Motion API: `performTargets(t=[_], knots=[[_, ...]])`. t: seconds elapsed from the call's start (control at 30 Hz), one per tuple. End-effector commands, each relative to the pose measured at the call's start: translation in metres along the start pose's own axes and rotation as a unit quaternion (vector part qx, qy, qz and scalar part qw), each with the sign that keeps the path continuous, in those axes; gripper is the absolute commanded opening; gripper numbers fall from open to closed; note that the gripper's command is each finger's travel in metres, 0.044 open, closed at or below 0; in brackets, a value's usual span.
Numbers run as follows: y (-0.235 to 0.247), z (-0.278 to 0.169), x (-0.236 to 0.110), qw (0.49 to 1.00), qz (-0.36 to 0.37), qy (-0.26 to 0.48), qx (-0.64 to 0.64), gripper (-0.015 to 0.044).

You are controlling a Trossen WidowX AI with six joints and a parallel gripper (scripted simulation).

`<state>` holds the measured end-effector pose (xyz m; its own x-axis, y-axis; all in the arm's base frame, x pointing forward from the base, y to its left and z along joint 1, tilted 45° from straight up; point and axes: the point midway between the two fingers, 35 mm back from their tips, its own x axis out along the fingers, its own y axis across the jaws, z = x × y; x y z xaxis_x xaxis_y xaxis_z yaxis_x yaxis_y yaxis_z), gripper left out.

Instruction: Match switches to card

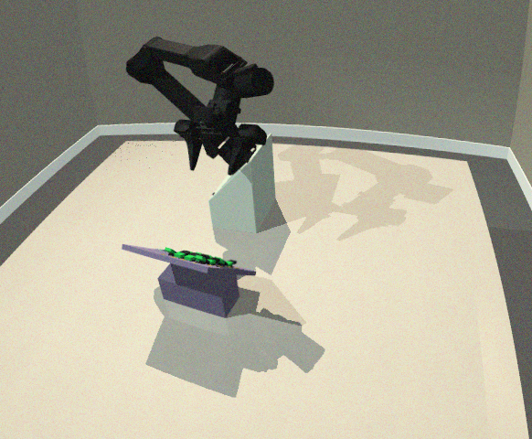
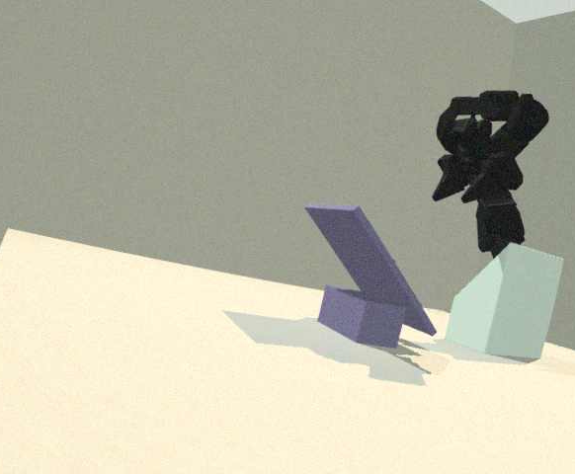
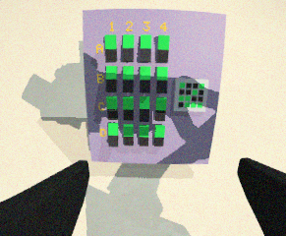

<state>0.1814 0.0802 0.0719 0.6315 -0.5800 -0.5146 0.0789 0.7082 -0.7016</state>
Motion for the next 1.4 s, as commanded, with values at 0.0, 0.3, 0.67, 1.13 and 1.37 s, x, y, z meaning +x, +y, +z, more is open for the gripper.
performTargets(t=[0.0, 0.3, 0.67, 1.13, 1.37], knots=[[0.001, 0.0, 0.002, 1.0, 0.001, 0.001, 0.0, 0.0374], [0.018, 0.013, 0.079, 1.0, 0.008, -0.006, 0.013, 0.0137], [0.01, 0.016, 0.1, 1.0, -0.008, -0.014, 0.016, 0.0], [0.009, 0.016, 0.135, 0.999, -0.009, -0.028, 0.016, 0.0], [0.008, 0.016, 0.144, 0.999, -0.01, -0.028, 0.015, 0.0]])
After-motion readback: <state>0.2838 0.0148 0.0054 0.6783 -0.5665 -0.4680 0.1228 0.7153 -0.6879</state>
